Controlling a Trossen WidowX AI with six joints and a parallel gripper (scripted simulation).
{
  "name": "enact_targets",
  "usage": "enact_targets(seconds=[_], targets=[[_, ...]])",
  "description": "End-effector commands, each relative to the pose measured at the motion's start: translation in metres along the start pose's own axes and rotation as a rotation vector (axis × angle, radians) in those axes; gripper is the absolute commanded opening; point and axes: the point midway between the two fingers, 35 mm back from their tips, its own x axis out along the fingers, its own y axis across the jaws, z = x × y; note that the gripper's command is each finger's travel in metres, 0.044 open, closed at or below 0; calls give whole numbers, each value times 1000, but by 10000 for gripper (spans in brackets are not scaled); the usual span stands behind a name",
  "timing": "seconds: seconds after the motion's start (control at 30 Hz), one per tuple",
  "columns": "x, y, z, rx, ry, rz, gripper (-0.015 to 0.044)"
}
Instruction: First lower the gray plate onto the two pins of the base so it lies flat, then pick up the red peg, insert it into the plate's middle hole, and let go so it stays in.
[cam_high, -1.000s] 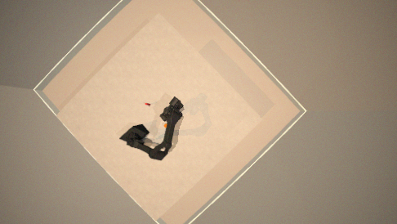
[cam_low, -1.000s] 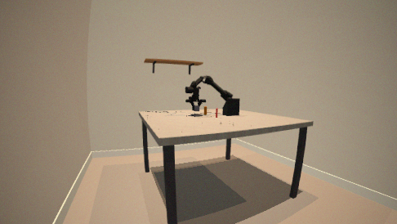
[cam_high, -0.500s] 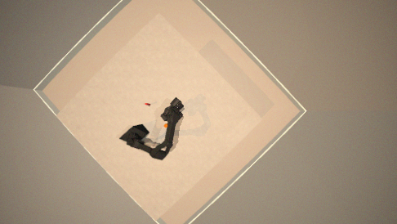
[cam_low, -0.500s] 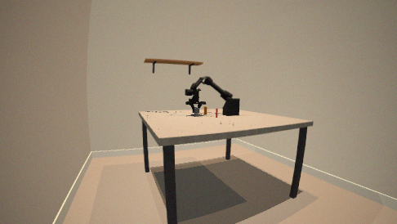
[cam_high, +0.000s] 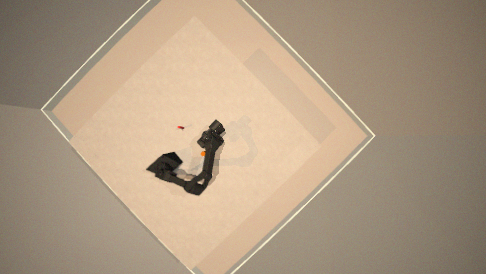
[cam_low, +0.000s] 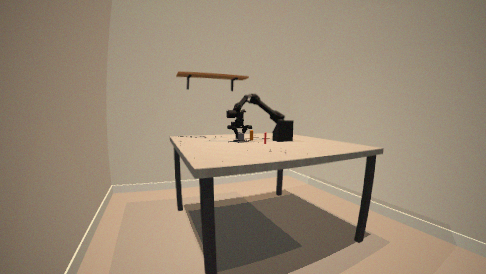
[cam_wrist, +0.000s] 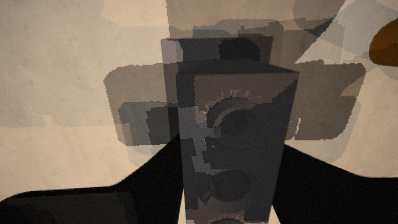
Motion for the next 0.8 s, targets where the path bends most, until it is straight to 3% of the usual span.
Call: enact_targets(seconds=[0.0, 0.43, 0.6, 0.77], targets=[[0, 0, 0, 2, 0, 0, 105], [0, 0, 0, 2, 0, 0, 440], [-11, 2, -1, 1, 3, 0, 440], [-93, 4, -3, -2, 5, 0, 440]])
